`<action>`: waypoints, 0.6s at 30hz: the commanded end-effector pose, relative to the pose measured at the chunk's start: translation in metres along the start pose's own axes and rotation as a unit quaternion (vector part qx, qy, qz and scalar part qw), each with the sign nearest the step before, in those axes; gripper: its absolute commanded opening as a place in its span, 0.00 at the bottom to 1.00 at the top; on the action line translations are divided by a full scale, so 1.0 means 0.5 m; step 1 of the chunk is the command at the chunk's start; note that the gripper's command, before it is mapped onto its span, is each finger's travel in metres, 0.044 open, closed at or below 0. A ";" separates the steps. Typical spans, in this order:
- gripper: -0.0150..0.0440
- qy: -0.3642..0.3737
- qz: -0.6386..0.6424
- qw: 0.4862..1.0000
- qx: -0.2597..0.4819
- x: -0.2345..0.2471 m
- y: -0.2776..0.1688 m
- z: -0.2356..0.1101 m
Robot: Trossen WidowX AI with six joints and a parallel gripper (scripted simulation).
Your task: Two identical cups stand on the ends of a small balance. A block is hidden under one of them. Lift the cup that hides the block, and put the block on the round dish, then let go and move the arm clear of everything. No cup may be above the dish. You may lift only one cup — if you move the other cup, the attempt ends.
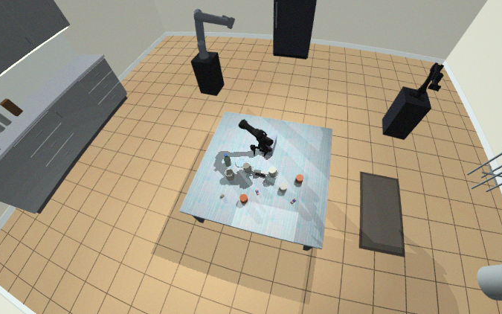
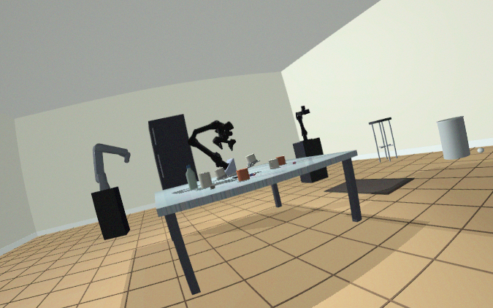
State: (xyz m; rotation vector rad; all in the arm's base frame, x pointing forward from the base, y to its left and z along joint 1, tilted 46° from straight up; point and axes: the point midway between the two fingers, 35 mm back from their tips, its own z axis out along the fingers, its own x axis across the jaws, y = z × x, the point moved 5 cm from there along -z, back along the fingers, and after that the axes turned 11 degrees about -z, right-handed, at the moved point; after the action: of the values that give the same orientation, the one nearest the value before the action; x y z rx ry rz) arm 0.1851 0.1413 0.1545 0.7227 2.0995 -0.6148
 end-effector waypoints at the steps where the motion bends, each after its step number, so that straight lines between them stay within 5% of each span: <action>1: 1.00 0.022 -0.065 0.997 0.028 -0.025 0.005 0.025; 18: 1.00 0.130 -0.295 0.943 0.088 -0.132 -0.002 0.136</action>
State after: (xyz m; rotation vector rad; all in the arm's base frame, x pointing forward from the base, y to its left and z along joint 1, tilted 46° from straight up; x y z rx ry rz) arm 0.2446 0.0908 0.1689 0.3465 2.4700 -1.0370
